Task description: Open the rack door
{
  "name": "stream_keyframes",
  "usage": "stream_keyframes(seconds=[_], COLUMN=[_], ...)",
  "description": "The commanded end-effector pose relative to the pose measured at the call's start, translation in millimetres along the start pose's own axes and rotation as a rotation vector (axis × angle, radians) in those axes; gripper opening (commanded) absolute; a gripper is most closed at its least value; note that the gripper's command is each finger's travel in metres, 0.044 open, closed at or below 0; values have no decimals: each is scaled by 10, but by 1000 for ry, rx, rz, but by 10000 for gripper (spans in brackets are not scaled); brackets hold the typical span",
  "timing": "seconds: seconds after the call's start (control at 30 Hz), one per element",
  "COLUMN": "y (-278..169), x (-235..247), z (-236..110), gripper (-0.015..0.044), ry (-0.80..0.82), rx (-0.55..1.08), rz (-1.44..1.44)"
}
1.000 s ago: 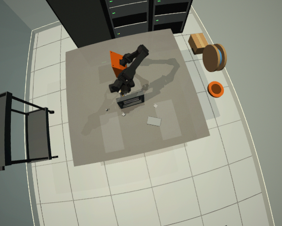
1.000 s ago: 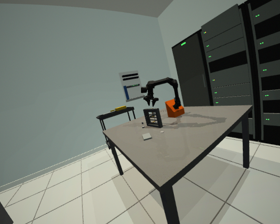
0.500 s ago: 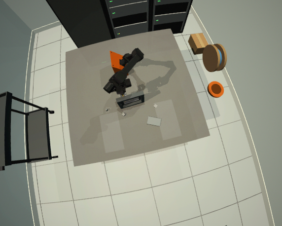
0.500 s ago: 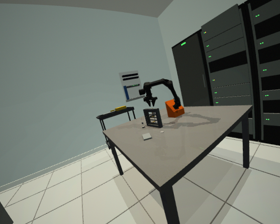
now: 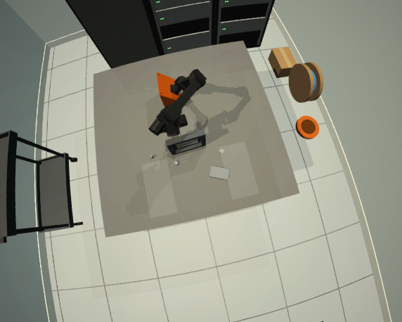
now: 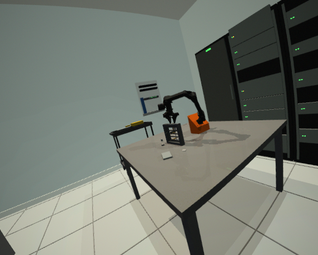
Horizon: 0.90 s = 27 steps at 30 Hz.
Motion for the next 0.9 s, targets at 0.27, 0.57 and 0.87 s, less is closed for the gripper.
stream_keyframes(seconds=[0.27, 0.57, 0.87], y=[2, -5, -16], x=[14, 20, 29], z=[205, 351, 472], gripper=[296, 296, 296], ry=[6, 7, 8], rx=[-1, -1, -1], rz=[4, 3, 3])
Point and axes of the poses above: the point midway between the two fingers, 35 mm back from their tips, its own z axis out along the fingers, its own x axis across the jaws, y = z × x, the point moved 4 cm from there along -z, back along the fingers, and after that the axes turned 2 degrees about -z, right-handed, at the moved point
